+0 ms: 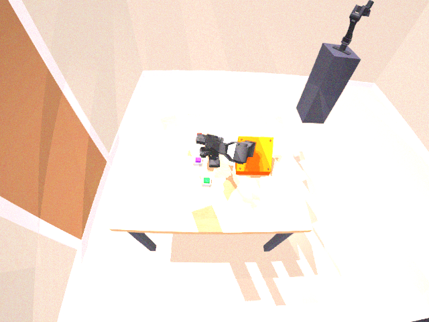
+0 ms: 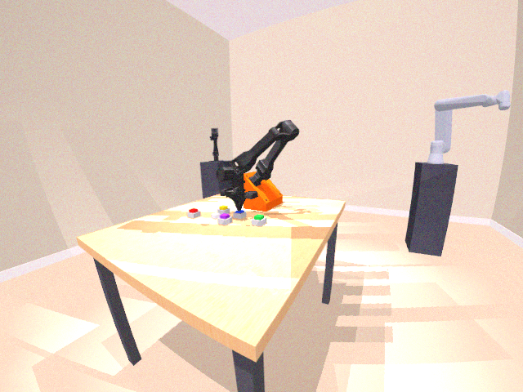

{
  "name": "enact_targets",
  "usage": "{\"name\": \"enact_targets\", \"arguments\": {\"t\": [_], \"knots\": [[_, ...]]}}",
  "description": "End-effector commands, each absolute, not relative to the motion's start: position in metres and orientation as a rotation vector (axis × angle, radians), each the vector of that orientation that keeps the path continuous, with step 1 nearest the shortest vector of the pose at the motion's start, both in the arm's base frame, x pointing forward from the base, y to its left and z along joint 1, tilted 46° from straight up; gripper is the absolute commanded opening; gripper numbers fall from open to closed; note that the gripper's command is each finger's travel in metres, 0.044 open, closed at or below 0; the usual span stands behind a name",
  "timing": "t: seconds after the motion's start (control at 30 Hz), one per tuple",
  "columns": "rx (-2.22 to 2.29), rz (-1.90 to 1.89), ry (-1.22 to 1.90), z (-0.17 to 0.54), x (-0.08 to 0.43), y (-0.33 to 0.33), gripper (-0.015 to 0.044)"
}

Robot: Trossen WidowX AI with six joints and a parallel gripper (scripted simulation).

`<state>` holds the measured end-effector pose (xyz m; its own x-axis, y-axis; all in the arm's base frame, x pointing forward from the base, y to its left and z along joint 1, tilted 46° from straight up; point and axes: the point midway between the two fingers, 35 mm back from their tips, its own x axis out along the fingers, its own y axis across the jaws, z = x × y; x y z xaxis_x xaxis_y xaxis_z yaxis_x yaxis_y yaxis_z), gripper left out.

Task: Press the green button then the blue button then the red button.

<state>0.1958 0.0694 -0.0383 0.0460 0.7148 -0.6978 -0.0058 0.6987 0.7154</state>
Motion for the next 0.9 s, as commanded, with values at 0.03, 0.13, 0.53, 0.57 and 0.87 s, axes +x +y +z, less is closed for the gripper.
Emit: {"name": "enact_targets", "arguments": {"t": [0.03, 0.13, 0.53, 0.57, 0.87], "knots": [[0.642, 0.609, 1.447, -0.040, 0.193, 0.071, 0.0020], [0.642, 0.609, 1.447, -0.040, 0.193, 0.071, 0.0020], [0.641, 0.608, 1.447, -0.016, 0.192, 0.046, 0.0020], [0.641, 0.608, 1.447, -0.016, 0.192, 0.046, 0.0020], [0.639, 0.606, 1.448, 0.027, 0.190, 0.001, 0.0020]]}}
